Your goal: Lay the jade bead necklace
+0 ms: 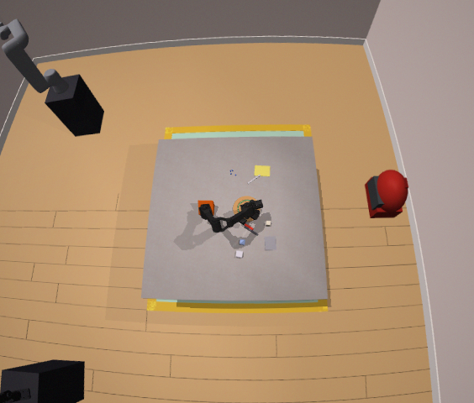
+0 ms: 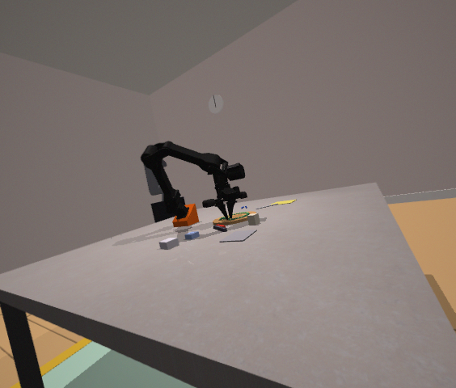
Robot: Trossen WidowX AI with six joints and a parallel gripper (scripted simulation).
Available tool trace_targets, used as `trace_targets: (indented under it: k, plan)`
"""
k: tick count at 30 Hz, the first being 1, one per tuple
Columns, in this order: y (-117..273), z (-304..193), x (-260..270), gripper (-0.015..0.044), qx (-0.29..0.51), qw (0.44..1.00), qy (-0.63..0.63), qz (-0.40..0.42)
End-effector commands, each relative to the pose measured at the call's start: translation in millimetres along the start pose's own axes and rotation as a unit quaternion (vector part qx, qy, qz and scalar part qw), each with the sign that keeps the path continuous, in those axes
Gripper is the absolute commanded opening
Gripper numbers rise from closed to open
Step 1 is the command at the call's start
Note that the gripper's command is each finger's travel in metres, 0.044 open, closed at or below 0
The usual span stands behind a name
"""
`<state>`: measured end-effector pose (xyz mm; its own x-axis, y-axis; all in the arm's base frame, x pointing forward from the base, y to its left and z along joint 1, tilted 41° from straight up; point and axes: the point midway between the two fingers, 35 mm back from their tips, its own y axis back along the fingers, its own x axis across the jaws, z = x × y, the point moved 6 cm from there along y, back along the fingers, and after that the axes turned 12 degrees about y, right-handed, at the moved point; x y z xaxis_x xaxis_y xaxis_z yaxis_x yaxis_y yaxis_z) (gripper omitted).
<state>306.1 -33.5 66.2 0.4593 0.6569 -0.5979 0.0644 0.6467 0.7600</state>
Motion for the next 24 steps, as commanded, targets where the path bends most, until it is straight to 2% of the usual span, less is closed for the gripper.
trace_targets:
  k: [1,24]
  plan:
    - [0.2,0.1,0.0,0.0,0.0,1.0,0.0,0.0]
    - [6.0,-1.9,0.0,0.0,0.0,1.0,0.005,-0.002]
